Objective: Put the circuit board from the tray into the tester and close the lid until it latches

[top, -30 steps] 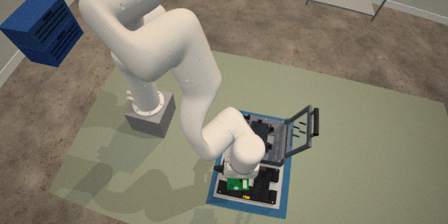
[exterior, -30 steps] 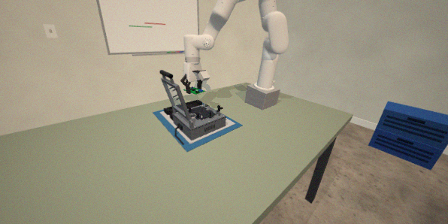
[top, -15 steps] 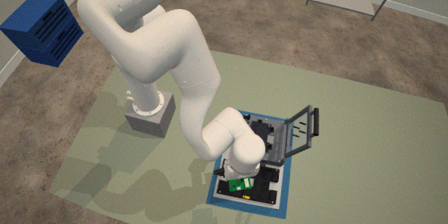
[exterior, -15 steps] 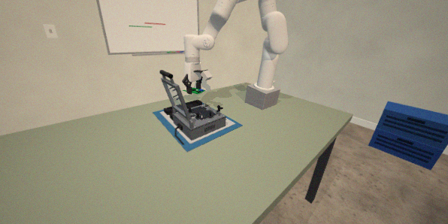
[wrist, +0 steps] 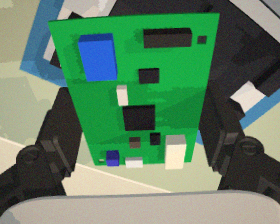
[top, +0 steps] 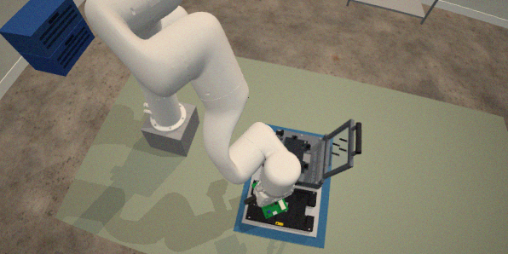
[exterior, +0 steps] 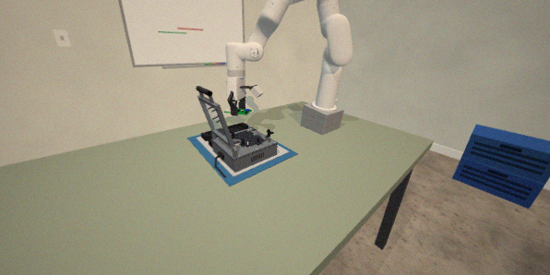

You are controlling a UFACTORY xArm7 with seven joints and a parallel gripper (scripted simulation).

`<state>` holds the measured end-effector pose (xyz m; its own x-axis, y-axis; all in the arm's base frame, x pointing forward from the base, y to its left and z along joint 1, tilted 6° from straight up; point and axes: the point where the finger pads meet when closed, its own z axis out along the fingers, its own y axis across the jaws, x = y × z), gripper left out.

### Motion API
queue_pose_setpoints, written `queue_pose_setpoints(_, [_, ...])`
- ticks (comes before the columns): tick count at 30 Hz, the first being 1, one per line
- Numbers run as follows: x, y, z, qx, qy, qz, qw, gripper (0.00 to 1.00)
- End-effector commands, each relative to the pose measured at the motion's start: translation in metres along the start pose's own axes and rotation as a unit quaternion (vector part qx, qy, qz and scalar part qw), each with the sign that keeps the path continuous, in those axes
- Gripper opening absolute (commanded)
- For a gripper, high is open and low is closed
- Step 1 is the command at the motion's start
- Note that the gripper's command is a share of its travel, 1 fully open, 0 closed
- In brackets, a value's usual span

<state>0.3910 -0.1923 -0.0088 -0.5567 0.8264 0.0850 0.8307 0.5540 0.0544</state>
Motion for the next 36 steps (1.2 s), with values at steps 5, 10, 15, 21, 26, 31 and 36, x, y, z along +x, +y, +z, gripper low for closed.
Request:
queue_pose_setpoints(5, [-0.0015, 0.0006, -0.0014, -0.002, -0.001, -0.080, 0.997, 0.79])
queue_pose_setpoints(10, [-0.0015, 0.0006, -0.0014, -0.002, -0.001, -0.137, 0.991, 0.79])
queue_pose_setpoints(15, [-0.0015, 0.0006, -0.0014, -0.002, -0.002, -0.172, 0.985, 0.79])
queue_pose_setpoints(21, [-0.0015, 0.0006, -0.0014, -0.002, -0.002, -0.244, 0.970, 0.79])
queue_pose_setpoints(26, [-0.0015, 0.0006, -0.0014, -0.002, -0.002, -0.306, 0.952, 0.79])
queue_pose_setpoints(31, [-0.0015, 0.0006, -0.0014, -0.002, -0.002, -0.355, 0.935, 0.79])
queue_pose_setpoints(36, [-0.0015, 0.0006, -0.0014, -0.002, -0.002, -0.404, 0.915, 0.79])
